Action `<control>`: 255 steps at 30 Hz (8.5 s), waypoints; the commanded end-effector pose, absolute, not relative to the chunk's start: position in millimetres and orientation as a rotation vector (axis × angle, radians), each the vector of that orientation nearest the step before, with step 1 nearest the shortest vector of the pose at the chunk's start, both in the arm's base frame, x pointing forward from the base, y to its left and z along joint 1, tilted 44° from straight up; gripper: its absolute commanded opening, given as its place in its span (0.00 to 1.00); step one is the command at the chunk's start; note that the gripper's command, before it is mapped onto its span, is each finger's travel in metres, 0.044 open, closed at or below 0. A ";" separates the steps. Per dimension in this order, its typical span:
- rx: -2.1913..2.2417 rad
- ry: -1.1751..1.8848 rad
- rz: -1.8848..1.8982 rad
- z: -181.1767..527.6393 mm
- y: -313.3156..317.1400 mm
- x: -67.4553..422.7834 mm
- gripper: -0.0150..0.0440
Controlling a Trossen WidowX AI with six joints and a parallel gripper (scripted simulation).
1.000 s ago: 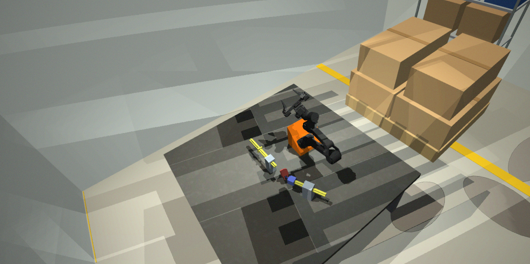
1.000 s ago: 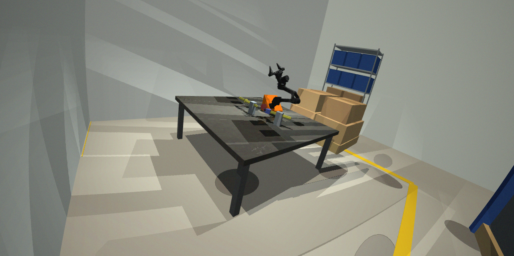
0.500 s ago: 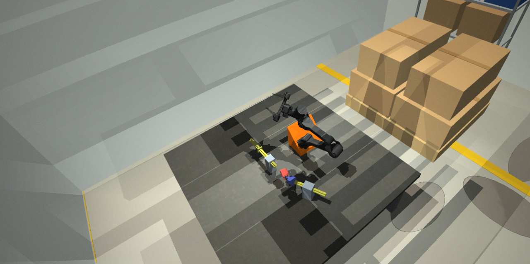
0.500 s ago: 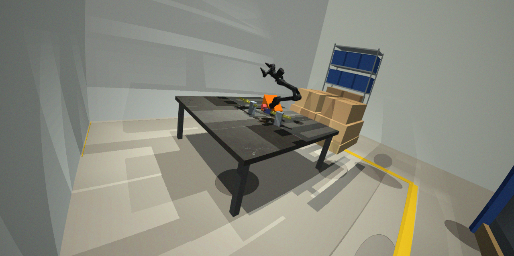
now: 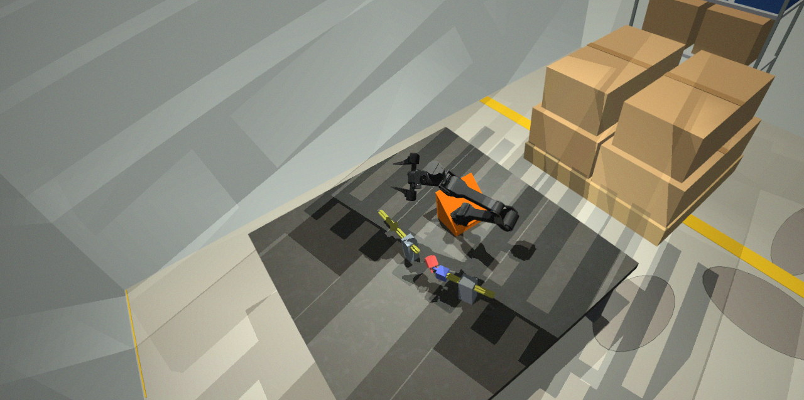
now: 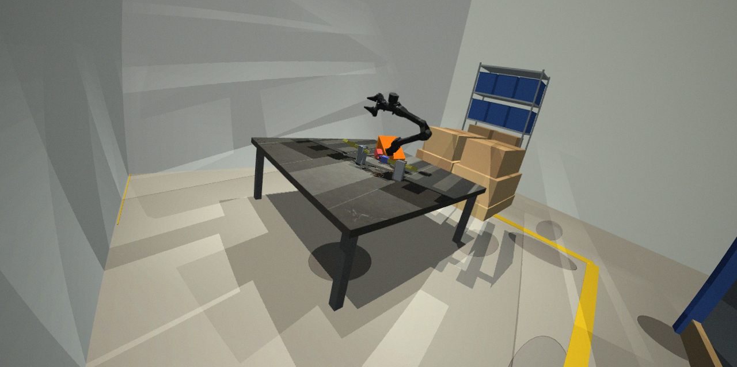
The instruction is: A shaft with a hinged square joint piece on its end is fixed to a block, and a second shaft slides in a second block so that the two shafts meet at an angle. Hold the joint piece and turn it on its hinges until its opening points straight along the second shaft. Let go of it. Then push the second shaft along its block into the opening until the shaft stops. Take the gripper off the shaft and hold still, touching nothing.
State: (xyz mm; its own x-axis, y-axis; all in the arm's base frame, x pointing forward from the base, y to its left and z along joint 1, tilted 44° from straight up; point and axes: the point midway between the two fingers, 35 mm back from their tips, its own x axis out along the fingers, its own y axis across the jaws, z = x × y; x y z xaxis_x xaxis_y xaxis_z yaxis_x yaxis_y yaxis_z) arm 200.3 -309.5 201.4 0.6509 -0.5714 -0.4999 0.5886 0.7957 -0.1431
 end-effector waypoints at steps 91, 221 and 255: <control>-0.613 0.929 1.277 161.0 -57.8 244.1 1.00; -0.614 0.917 1.280 141.5 48.3 265.0 0.56; -0.614 0.917 1.280 141.5 48.3 265.0 0.56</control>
